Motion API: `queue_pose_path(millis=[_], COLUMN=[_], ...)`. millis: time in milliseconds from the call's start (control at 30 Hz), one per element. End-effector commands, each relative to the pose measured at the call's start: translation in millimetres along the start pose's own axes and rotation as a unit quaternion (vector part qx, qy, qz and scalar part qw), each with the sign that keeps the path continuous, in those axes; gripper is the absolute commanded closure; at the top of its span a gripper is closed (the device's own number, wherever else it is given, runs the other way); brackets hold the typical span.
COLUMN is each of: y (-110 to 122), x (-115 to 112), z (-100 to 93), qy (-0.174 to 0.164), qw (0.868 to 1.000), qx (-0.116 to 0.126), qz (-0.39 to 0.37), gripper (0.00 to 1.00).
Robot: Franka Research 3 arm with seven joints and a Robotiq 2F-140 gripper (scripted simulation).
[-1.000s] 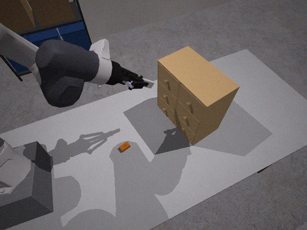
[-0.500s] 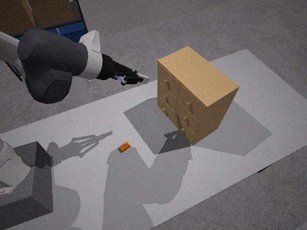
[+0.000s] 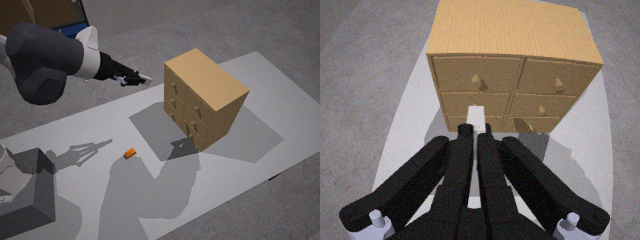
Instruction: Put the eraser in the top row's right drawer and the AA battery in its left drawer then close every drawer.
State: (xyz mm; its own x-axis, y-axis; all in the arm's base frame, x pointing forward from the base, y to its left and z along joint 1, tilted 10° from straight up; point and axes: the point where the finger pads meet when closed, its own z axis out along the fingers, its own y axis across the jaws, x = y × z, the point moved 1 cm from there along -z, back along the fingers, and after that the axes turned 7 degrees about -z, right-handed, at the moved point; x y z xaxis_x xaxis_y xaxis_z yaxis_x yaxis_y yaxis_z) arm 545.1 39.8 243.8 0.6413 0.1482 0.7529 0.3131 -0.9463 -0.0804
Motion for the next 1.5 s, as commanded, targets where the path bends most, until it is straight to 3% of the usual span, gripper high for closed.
queue_pose_path(millis=[0,367,567,867,933,1233,1467], y=[-2,-2,-2,-1,-1,-1,-1], x=[-5,-4,-4,-2,-2,1,2], z=[-0.1,-3.0,-14.4,-50.2,-50.2,-98.2,-120.8], qy=[-0.007,-0.016,-0.047,-0.145,-0.145,-0.275,-0.336], qw=[1.000,1.000,0.999,0.989,0.989,0.961,0.941], qx=[0.002,0.003,0.007,0.019,0.019,0.034,0.042], qz=[-0.001,-0.001,-0.001,-0.001,-0.001,-0.001,-0.001], gripper=[1.00,1.00,1.00,1.00,1.00,1.00,1.00])
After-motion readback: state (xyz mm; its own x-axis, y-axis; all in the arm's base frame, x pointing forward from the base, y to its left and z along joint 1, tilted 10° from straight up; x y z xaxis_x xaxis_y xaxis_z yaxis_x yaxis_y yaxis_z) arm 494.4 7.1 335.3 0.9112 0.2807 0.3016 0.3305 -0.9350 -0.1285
